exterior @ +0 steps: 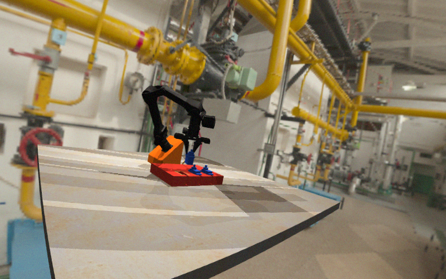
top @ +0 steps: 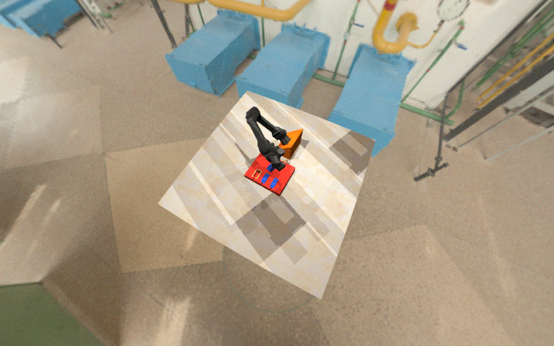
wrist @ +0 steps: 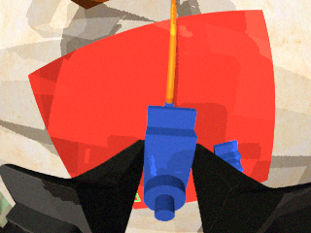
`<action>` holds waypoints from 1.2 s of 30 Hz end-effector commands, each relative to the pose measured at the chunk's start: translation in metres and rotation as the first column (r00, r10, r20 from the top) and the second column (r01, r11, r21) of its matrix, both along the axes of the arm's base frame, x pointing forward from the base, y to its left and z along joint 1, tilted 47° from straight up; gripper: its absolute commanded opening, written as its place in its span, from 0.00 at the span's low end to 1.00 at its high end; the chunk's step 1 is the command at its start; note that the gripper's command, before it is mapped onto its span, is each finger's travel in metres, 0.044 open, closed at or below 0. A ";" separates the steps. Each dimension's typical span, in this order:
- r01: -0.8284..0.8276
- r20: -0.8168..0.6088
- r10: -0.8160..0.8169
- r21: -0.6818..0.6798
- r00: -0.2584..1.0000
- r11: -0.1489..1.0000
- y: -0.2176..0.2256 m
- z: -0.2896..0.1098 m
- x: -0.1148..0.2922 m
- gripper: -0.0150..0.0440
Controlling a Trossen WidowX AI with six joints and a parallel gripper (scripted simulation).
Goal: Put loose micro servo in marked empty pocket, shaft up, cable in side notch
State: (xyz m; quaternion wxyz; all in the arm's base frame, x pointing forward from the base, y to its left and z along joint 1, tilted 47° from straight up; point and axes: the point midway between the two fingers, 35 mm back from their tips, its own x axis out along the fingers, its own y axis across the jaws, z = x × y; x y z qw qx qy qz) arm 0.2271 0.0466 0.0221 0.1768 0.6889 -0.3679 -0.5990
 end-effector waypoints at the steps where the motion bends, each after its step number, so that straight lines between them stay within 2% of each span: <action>1: -0.006 0.001 0.006 -0.005 1.000 1.000 -0.015 0.016 -0.001 0.25; 14: -0.006 0.001 0.006 -0.009 1.000 1.000 -0.060 0.063 0.000 0.25; 20: 0.006 0.013 -0.006 -0.009 1.000 1.000 -0.062 0.065 -0.001 0.25; 28: 0.170 0.184 -0.169 0.010 0.968 0.985 -0.062 0.065 -0.001 0.25; 36: 0.347 0.369 -0.346 0.067 0.863 0.936 -0.062 0.065 -0.001 0.25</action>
